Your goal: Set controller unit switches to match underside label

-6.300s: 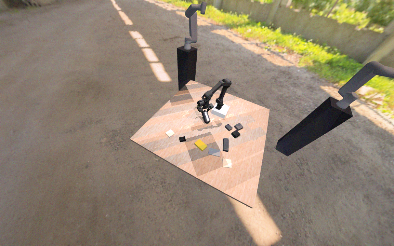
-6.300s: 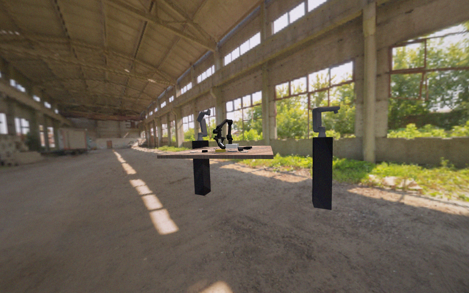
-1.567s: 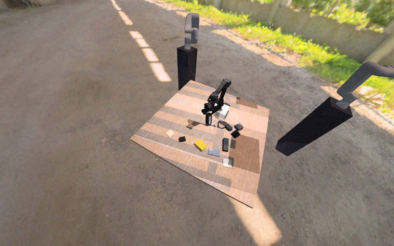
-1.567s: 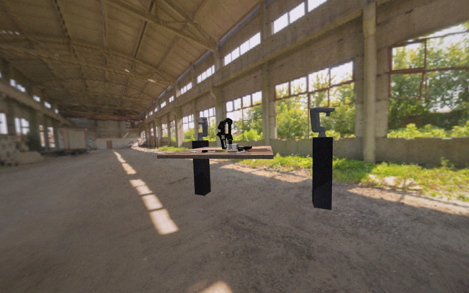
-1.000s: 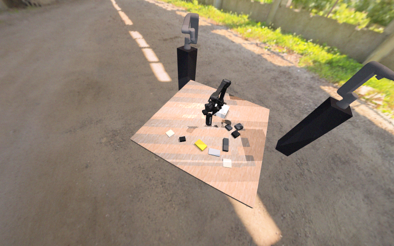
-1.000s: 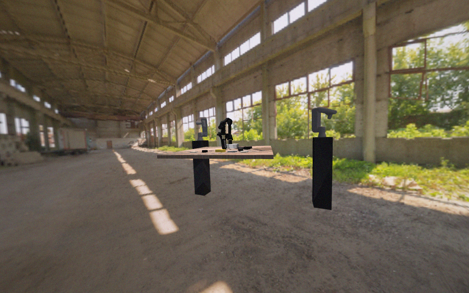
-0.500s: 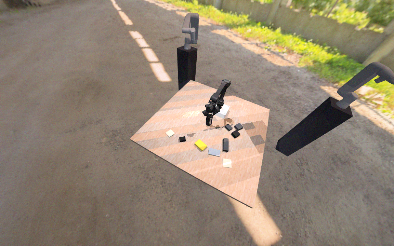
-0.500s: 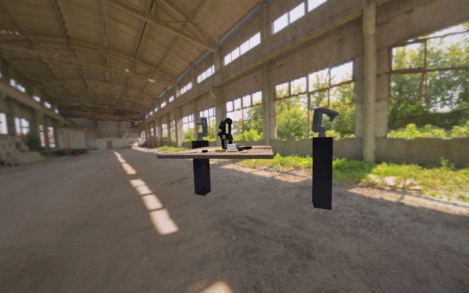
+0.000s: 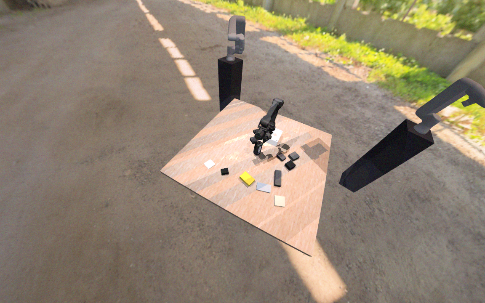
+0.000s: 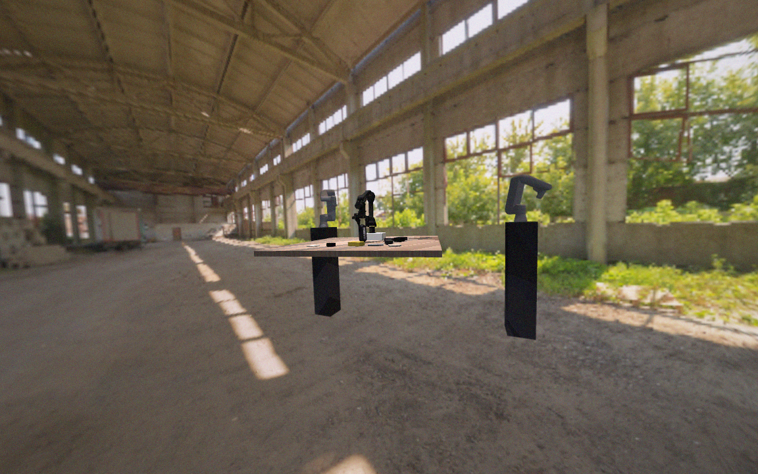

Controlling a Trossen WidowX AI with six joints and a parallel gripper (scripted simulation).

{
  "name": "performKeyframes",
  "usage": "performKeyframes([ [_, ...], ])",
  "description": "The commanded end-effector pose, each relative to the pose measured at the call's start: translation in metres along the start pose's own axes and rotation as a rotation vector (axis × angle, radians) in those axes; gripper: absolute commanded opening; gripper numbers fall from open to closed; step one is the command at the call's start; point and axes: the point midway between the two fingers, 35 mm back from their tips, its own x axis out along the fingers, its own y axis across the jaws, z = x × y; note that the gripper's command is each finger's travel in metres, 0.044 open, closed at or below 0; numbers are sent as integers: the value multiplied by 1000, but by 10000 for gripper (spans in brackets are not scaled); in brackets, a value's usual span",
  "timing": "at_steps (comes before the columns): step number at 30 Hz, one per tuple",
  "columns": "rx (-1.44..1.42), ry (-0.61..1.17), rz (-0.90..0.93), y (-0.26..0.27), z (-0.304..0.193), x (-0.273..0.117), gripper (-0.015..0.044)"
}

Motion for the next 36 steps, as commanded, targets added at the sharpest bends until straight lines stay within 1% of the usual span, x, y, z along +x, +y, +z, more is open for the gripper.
performKeyframes([
  [1,-1,3,-9,0,-6,2,337],
  [36,-1,6,-9,-1,-34,6,337],
])
